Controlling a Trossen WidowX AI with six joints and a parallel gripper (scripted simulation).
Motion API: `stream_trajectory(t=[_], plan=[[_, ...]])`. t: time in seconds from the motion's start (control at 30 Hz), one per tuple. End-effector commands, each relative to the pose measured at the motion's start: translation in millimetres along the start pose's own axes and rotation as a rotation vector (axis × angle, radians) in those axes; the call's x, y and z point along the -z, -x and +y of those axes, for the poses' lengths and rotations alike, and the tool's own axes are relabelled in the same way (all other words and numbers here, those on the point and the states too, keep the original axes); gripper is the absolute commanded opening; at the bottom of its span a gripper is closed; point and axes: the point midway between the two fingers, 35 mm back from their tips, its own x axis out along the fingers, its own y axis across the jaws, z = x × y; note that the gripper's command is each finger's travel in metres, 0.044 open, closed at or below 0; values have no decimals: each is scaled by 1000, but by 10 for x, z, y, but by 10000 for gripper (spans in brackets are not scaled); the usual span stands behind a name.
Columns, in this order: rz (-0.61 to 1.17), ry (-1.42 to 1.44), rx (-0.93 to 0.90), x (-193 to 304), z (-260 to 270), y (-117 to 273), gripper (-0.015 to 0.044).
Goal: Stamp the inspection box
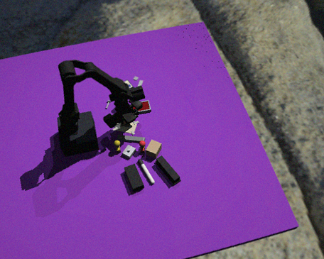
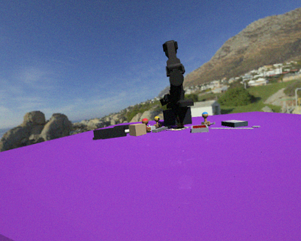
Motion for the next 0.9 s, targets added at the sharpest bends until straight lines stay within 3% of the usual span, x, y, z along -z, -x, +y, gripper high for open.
stream_trajectory(t=[0.0, 0.87], plan=[[-1, 0, -1, -2, 0, -11, 0], [-1, 0, 0, -2, 0, -36, 0]])
